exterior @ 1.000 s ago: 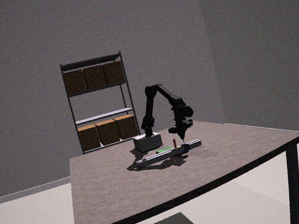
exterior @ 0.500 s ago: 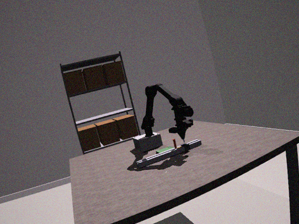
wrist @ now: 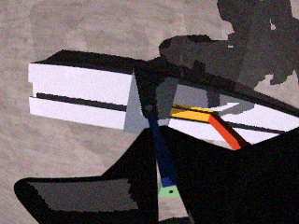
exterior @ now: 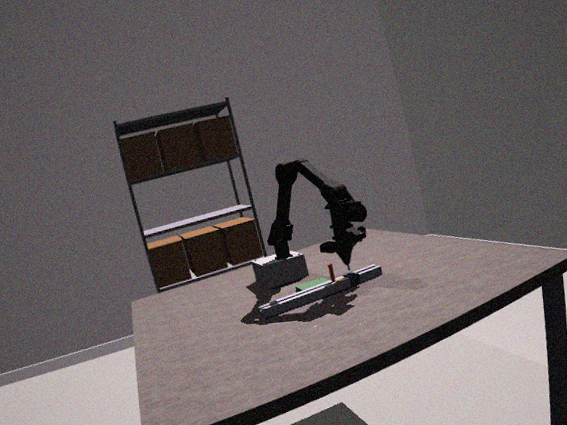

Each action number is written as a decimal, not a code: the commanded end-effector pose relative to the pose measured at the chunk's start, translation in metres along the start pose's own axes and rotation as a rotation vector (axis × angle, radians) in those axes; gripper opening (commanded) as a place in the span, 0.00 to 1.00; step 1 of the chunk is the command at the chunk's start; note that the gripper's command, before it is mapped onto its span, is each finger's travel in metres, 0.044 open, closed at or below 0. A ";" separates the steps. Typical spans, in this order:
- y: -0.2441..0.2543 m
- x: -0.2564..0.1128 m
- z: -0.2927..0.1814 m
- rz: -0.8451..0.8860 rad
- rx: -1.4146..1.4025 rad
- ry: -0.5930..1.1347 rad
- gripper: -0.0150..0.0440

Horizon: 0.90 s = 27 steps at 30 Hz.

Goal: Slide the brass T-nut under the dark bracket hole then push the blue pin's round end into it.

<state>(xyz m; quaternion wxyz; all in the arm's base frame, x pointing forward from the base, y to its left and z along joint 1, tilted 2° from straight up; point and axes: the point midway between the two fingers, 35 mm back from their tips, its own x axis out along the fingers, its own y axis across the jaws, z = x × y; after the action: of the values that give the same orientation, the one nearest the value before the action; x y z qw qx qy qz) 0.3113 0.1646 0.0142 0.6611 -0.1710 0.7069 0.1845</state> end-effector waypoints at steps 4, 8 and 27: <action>0.000 0.004 0.001 -0.001 0.000 -0.003 0.00; 0.000 0.007 0.000 -0.001 0.000 -0.003 0.00; 0.000 0.023 -0.003 -0.001 0.001 -0.002 0.00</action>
<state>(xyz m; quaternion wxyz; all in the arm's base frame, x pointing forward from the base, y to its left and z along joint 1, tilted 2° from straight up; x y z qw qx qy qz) 0.3087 0.1636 -0.0056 0.6631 -0.1709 0.7048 0.1853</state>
